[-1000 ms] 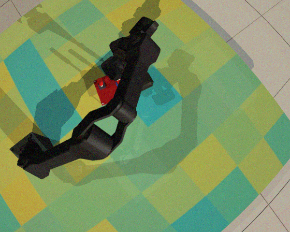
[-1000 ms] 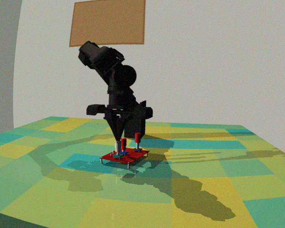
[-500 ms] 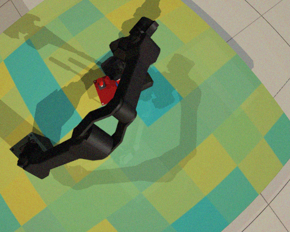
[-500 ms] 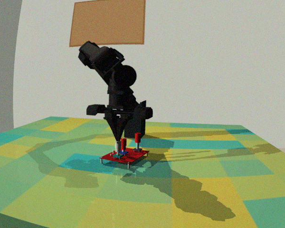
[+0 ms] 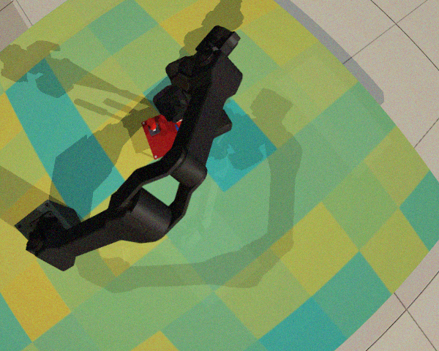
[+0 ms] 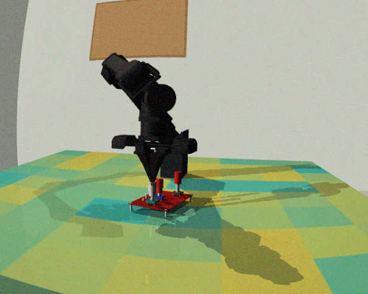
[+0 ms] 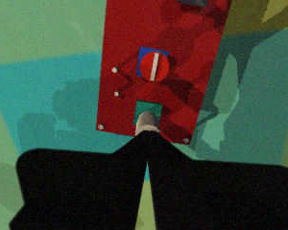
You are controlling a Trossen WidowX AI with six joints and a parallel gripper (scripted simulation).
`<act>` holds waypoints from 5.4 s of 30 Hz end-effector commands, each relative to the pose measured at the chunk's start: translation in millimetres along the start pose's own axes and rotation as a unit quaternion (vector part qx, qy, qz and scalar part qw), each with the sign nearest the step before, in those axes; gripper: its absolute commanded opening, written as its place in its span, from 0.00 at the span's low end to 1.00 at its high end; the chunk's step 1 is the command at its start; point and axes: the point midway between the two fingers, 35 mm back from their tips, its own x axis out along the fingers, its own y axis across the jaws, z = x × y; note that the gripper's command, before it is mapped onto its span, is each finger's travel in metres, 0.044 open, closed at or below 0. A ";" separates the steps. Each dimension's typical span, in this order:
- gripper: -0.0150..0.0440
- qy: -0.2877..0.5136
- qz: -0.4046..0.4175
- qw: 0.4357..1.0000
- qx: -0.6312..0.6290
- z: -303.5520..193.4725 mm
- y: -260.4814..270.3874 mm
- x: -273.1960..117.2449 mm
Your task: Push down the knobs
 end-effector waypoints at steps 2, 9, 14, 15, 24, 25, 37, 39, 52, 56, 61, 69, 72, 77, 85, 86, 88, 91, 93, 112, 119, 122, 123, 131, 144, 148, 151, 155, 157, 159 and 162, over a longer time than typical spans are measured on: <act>0.25 0.001 0.002 1.000 0.000 -0.4 0.7 2.8; 0.25 0.001 0.002 1.000 0.000 -0.4 0.7 2.8; 0.25 0.001 0.002 1.000 0.000 -0.4 0.7 3.6; 0.25 0.001 0.002 1.000 0.000 -0.4 0.7 3.6; 0.25 0.001 0.002 1.000 0.000 -0.4 0.7 3.6; 0.25 0.001 0.002 1.000 0.000 -0.4 0.7 3.6; 0.25 0.001 0.002 1.000 0.000 -0.4 0.8 4.3; 0.25 0.001 0.002 1.000 0.000 -0.4 0.8 4.3; 0.25 0.001 0.002 1.000 0.000 -0.4 0.8 5.1; 0.25 0.001 0.002 1.000 0.000 -0.4 0.8 5.2; 0.25 0.001 0.002 1.000 0.000 -0.4 0.8 5.8; 0.25 0.001 0.002 1.000 0.000 -0.4 0.8 5.8; 0.25 0.001 0.002 1.000 0.000 -0.4 0.8 6.4; 0.25 0.001 0.002 1.000 0.000 -0.4 0.8 6.6; 0.25 0.001 0.002 1.000 0.000 -0.4 0.8 6.6; 0.25 0.001 0.002 1.000 0.000 -0.4 0.8 6.7; 0.25 0.001 0.002 1.000 0.000 -0.4 0.8 7.3; 0.25 0.001 0.002 1.000 0.000 -0.4 0.8 7.3; 0.25 0.001 0.002 1.000 0.000 -0.4 0.8 7.3; 0.25 0.001 0.002 1.000 0.000 -0.4 0.8 8.1; 0.25 0.001 0.002 1.000 0.000 -0.4 0.8 8.8; 0.25 0.001 0.002 1.000 0.000 -0.5 0.8 8.6; 0.25 0.001 0.002 1.000 0.000 -0.5 0.8 8.1; 0.25 0.001 0.002 1.000 0.000 -0.5 0.6 -2.7; 0.61 -0.002 0.004 1.000 -0.003 1.3 1.5 -3.6; 0.79 -0.002 0.002 1.000 -0.003 23.5 0.7 -12.8; 0.92 -0.002 0.000 1.000 -0.004 52.5 1.5 -21.9; 1.00 -0.002 -0.001 1.000 -0.004 93.9 5.7 -29.8; 1.00 -0.002 -0.001 1.000 -0.004 115.5 9.2 -31.8; 1.00 -0.003 -0.001 1.000 -0.004 137.4 13.6 -32.5; 1.00 -0.003 0.000 1.000 -0.004 170.8 21.9 -31.1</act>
